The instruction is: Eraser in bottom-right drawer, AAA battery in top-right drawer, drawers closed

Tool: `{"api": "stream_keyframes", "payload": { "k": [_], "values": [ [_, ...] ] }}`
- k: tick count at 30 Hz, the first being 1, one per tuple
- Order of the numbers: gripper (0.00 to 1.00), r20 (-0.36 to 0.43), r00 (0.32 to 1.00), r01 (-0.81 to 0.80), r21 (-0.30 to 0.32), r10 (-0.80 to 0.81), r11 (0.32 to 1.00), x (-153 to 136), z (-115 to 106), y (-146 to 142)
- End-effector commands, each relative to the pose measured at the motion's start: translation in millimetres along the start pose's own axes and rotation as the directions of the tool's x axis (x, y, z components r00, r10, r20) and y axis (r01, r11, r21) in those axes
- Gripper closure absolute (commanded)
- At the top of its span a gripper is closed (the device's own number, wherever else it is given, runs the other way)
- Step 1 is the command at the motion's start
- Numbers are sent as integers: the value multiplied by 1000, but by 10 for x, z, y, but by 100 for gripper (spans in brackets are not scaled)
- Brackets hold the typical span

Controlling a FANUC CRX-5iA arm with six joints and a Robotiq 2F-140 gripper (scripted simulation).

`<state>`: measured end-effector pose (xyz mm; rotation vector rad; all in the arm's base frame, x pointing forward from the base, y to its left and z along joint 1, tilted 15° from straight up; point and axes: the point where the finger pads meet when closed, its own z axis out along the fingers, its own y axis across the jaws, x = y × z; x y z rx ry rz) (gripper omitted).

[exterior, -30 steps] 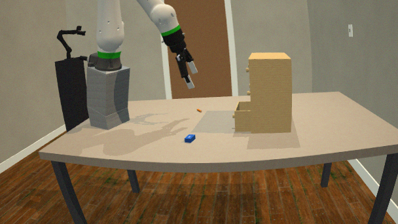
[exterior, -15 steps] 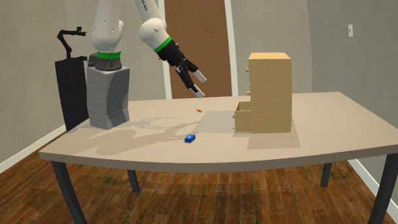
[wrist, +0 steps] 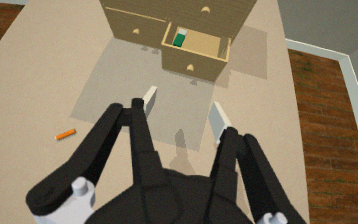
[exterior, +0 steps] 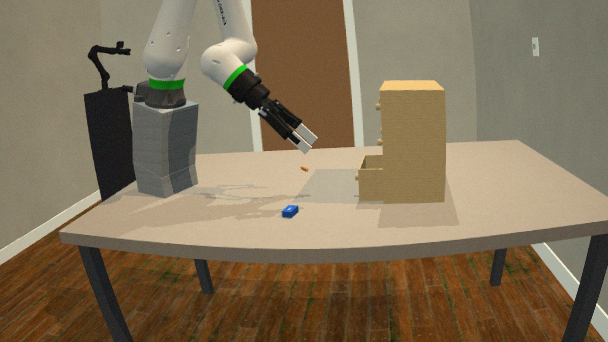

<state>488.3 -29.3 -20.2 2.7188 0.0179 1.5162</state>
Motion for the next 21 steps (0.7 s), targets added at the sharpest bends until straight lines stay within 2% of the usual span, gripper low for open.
{"api": "stream_keyframes", "payload": {
  "k": [1, 21],
  "values": [
    [100, -16, 1000, 7, -61, -8, 998, 37, 29, -32],
    [100, -17, 1000, 7, -62, -8, 998, 31, 72, -29]
  ]
}}
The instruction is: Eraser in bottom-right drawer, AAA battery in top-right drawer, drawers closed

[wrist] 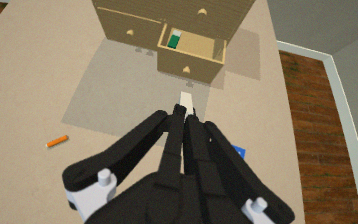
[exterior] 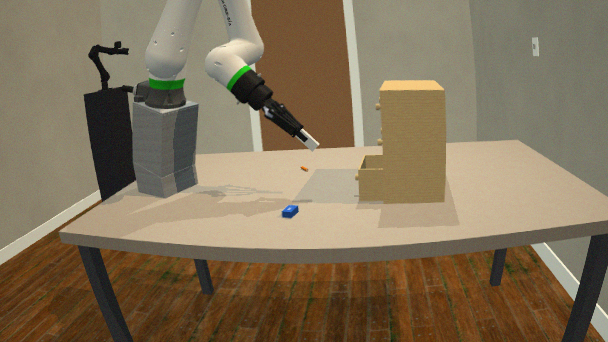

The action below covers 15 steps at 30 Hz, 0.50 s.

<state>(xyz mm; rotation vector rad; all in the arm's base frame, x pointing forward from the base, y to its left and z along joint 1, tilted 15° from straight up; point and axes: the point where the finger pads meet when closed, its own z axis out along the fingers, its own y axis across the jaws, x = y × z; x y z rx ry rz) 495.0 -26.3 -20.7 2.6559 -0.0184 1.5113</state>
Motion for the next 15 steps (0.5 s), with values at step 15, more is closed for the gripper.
{"api": "stream_keyframes", "payload": {
  "k": [15],
  "values": [
    [100, -1, 1000, 0, 0, 0, 1000, -104, 663, 3]
  ]
}}
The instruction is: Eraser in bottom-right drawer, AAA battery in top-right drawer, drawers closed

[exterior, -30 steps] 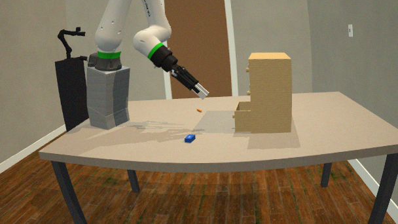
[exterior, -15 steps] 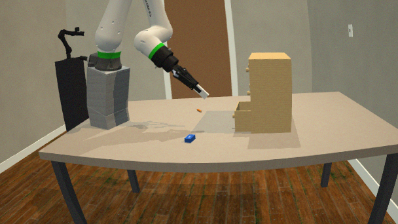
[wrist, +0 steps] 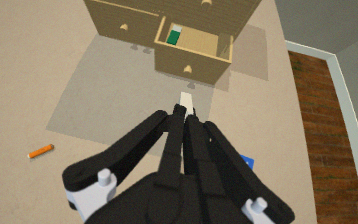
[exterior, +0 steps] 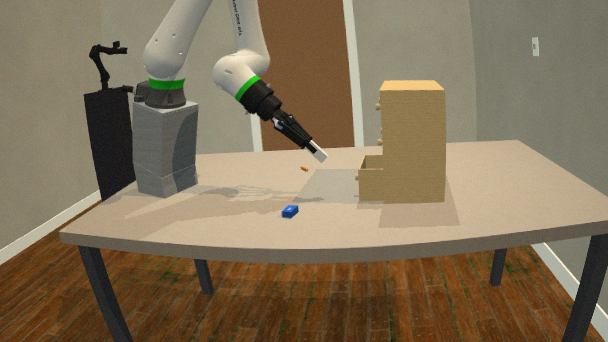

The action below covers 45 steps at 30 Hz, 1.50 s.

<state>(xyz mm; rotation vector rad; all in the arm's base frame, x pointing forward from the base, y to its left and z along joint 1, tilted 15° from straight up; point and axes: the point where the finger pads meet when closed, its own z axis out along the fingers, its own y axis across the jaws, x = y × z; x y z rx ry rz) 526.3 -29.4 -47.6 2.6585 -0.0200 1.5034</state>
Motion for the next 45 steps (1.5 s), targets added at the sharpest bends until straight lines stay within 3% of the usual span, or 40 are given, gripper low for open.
{"api": "stream_keyframes", "payload": {
  "k": [1, 13, 45],
  "values": [
    [100, -6, 1000, 0, 2, 0, 1000, -31, 256, 7],
    [100, -6, 1000, 0, 2, 0, 1000, -91, 648, 8],
    [100, -6, 1000, 0, 2, 0, 1000, -90, 658, 8]
  ]
}}
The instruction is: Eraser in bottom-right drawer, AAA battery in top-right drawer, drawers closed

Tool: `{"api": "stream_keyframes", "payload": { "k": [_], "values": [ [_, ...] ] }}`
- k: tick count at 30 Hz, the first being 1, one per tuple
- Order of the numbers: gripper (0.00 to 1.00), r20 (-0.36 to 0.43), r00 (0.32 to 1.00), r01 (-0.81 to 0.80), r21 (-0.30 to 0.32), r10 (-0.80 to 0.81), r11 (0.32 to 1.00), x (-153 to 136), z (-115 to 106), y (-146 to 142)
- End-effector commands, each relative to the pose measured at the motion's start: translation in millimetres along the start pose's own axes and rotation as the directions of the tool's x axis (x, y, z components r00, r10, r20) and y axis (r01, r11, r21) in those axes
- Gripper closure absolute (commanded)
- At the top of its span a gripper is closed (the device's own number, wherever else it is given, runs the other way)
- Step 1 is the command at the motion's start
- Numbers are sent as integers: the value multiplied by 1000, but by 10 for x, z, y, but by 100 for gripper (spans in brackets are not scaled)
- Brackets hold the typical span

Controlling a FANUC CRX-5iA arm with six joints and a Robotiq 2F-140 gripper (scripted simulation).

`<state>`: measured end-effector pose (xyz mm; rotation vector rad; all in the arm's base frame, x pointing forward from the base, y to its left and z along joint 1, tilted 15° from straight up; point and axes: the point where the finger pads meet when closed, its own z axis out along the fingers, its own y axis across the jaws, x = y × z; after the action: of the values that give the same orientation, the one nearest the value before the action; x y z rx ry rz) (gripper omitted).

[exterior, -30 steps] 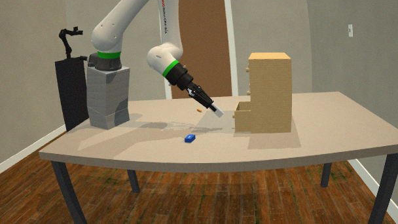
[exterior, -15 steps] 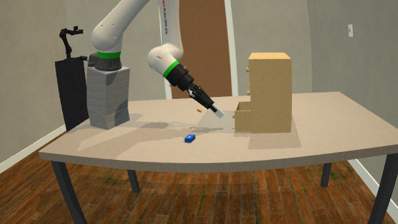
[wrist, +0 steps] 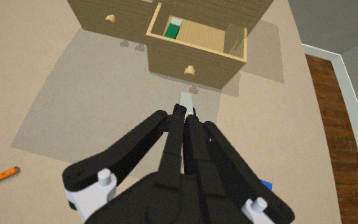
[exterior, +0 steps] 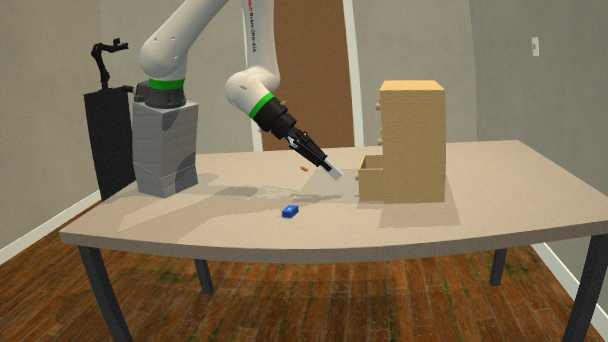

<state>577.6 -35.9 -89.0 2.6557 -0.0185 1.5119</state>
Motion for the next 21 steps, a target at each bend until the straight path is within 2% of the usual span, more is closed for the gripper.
{"api": "stream_keyframes", "payload": {
  "k": [1, 21],
  "values": [
    [100, 0, 1000, 0, 0, 0, 1000, 3, 2, 0],
    [100, 0, 1000, 0, 0, 0, 1000, 84, 83, 0]
  ]
}}
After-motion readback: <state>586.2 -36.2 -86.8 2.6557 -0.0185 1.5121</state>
